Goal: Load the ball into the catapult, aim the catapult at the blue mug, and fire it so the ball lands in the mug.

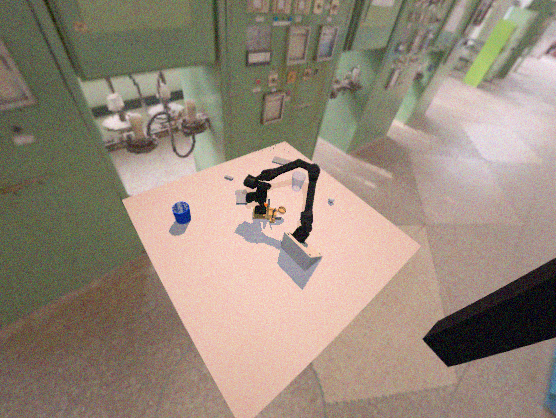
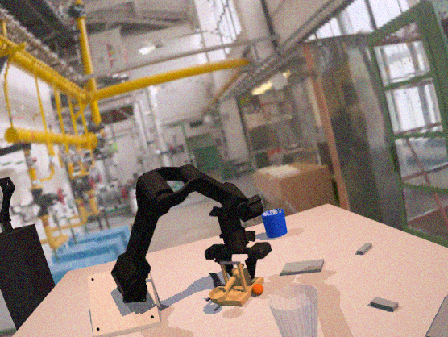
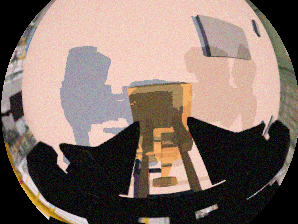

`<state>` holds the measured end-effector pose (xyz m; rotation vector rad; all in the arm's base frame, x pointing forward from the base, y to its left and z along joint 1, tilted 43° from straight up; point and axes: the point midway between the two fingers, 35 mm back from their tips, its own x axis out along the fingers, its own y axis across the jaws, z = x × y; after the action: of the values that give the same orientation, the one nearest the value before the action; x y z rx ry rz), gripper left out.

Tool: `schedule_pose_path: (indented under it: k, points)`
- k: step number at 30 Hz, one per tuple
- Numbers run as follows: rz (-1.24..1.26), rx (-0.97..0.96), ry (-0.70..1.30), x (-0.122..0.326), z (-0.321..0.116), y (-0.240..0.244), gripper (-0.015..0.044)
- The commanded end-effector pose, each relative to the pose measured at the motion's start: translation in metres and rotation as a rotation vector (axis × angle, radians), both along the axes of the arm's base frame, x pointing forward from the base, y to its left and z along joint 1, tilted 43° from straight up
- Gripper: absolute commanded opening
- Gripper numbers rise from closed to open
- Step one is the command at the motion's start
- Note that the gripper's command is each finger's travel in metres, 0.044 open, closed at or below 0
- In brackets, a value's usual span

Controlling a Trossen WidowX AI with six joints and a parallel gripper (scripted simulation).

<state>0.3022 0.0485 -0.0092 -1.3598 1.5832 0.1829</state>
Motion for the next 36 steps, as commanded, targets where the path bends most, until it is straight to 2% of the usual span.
schedule_pose_path:
  k: [1,3,8,12,18,23,30,36]
  points:
    - [0.0,0.001,-0.001,0.0,0.0,0.0,0.0177]
    - [0.0,0.001,-0.001,0.0,0.0,0.0,0.0125]
    - [0.0,0.001,-0.001,0.0,0.0,0.0,0.0092]
    - [0.0,0.003,0.002,-0.005,0.028,0.027,0.0]
    - [-0.007,0.007,-0.005,-0.006,0.031,0.042,0.0]
    - [-0.065,0.032,-0.057,-0.009,-0.016,0.103,0.0]
    - [-0.152,0.042,-0.135,-0.041,-0.093,0.175,0.0]
    - [-0.164,0.042,-0.147,-0.044,-0.101,0.181,0.0]
